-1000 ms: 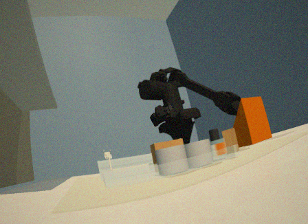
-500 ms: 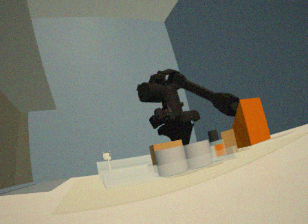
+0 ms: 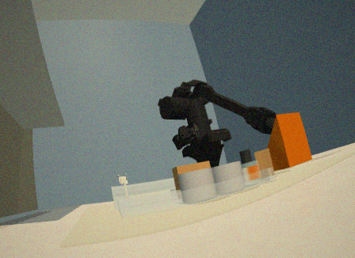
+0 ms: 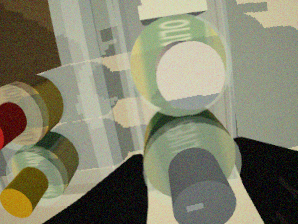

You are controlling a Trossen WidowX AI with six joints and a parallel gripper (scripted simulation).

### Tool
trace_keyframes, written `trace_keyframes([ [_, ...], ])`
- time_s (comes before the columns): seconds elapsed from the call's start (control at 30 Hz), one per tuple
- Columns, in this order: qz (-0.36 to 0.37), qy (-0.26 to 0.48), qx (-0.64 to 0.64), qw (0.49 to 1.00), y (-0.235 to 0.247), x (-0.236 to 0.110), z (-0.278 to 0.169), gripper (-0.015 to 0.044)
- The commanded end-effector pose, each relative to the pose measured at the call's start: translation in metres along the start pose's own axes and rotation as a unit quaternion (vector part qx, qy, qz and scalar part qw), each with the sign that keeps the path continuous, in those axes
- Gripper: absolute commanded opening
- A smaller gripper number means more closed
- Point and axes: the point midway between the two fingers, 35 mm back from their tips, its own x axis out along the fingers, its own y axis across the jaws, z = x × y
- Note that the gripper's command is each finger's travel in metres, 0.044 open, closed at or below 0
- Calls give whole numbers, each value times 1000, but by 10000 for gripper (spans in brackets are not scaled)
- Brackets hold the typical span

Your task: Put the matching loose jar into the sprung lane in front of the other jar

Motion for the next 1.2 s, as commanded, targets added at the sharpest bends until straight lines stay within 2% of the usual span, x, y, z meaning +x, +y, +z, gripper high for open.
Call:
trace_keyframes([
  [0.0,-4,-8,5,1000,-1,1,4,0],
  [1.17,-4,-8,5,1000,-2,10,3,0],
])
